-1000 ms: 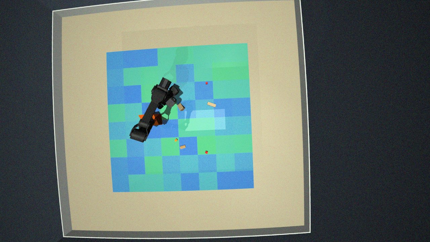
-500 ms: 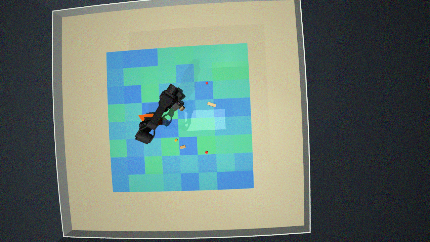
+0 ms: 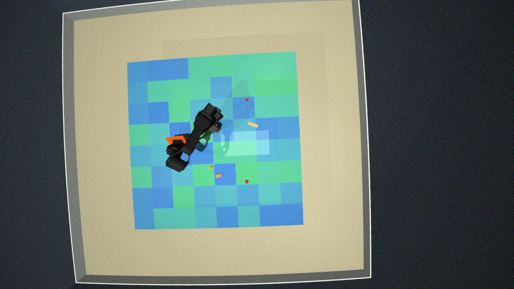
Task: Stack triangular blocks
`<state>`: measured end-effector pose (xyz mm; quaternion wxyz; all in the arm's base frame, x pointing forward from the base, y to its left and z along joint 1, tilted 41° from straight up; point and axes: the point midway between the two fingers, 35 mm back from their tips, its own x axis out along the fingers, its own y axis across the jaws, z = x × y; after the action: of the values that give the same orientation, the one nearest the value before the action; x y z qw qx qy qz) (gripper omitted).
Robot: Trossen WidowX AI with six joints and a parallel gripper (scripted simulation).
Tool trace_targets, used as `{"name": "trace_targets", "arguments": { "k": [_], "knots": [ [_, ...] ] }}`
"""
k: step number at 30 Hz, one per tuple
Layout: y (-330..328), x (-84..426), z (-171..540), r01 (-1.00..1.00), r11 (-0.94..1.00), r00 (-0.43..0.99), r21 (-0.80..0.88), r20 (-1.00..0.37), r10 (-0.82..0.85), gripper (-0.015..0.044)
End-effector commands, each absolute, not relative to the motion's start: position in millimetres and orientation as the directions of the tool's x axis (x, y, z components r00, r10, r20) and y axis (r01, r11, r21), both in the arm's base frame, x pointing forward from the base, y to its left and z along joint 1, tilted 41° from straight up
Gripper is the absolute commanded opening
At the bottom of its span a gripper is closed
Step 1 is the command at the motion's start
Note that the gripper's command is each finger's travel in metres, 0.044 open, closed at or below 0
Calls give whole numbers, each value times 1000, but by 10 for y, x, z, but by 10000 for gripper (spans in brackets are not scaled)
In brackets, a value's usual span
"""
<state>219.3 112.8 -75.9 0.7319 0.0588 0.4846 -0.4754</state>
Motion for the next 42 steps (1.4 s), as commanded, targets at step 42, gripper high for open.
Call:
{"name": "trace_targets", "arguments": {
  "k": [42],
  "knots": [
    [1092, 2192, -767, 740, 562, 99, -370, -766, -635, 0]
  ]
}}
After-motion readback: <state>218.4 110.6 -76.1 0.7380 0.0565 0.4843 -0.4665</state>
